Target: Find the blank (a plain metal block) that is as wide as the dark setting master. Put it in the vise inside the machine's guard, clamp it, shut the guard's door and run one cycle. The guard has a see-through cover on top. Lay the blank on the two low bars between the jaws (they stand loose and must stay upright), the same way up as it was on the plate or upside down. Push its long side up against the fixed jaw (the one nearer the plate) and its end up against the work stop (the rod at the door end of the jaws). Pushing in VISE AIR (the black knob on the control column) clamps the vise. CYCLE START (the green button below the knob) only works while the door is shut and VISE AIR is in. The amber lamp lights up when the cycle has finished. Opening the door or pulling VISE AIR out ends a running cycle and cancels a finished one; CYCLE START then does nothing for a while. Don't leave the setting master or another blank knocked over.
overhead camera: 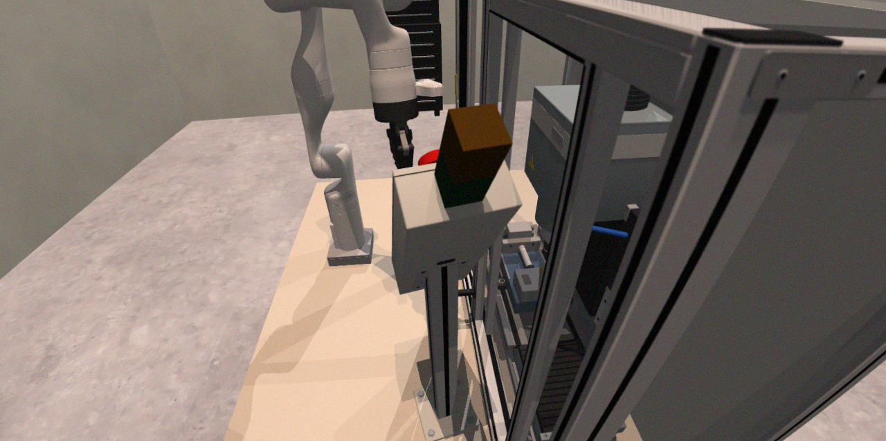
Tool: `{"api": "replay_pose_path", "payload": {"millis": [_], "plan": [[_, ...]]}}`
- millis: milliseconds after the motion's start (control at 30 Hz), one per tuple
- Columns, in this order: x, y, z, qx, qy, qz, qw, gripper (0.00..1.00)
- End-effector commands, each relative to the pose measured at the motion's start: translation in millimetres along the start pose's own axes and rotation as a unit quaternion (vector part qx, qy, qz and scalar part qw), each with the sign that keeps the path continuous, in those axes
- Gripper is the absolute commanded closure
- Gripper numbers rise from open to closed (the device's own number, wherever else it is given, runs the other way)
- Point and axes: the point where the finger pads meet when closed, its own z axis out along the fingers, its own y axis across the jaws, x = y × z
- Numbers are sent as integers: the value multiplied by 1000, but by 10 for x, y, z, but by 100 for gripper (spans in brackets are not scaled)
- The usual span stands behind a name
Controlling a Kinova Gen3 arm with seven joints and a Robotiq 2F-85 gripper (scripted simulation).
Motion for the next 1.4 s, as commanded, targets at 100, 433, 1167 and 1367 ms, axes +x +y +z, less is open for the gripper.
{"api": "replay_pose_path", "payload": {"millis": [100, 433, 1167, 1367], "plan": [[-2, -1, 8, 52, -1, -1, 999, 90], [-6, -4, 13, 87, -2, -1, 996, 90], [2, 6, 3, 81, 12, -137, 987, 90], [-16, 4, 5, 81, 19, -227, 970, 90]]}}
